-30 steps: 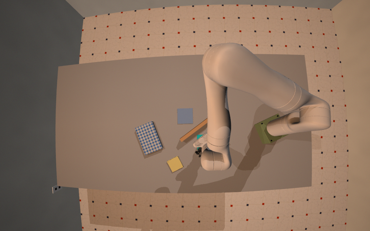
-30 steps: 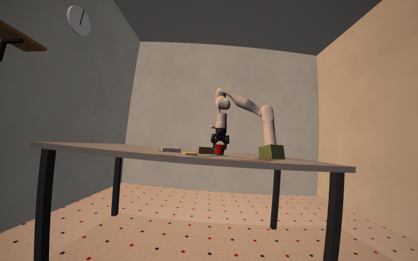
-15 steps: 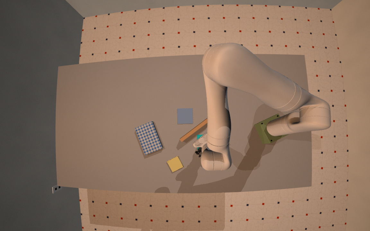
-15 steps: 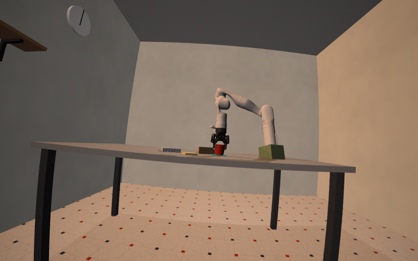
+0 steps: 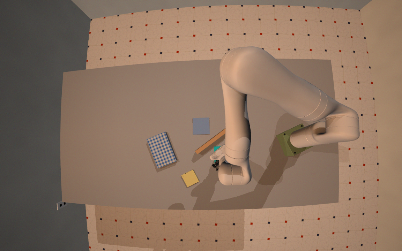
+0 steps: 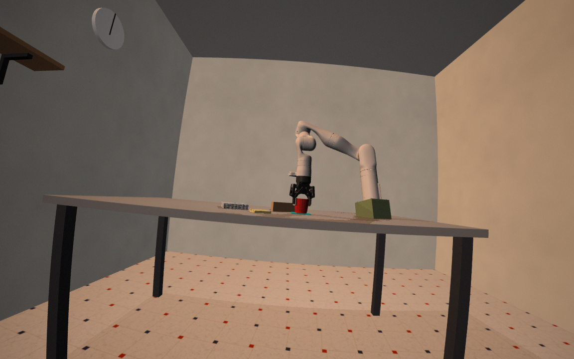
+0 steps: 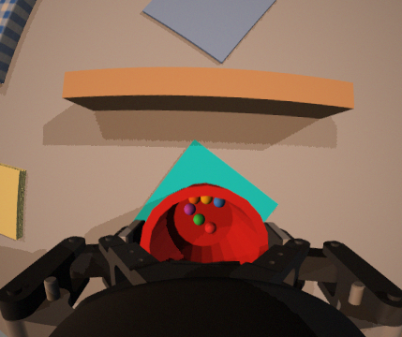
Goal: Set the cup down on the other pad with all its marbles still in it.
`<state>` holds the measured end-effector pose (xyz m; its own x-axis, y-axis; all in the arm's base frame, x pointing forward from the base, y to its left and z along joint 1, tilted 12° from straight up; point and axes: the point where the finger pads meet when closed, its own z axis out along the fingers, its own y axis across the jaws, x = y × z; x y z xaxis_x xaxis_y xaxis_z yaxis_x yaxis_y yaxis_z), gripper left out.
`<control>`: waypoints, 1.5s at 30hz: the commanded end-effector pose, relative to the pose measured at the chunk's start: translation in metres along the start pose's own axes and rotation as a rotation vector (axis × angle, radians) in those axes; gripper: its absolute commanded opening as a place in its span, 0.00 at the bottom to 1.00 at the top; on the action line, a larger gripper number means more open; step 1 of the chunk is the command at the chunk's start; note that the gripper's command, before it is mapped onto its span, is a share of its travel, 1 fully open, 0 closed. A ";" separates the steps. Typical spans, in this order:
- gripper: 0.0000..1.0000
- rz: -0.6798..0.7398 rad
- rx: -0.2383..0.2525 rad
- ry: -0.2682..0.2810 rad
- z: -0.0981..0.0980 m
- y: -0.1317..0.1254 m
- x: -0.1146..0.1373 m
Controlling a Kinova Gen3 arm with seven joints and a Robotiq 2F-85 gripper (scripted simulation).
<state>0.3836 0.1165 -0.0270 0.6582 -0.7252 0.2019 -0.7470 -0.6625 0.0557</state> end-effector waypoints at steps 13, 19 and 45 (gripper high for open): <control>1.00 0.011 0.008 -0.002 -0.036 -0.004 0.001; 1.00 0.012 0.010 -0.002 -0.056 -0.004 0.001; 1.00 0.010 0.008 -0.002 -0.066 -0.003 0.001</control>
<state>0.3786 0.1319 0.0348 0.6525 -0.7320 0.1961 -0.7516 -0.6581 0.0442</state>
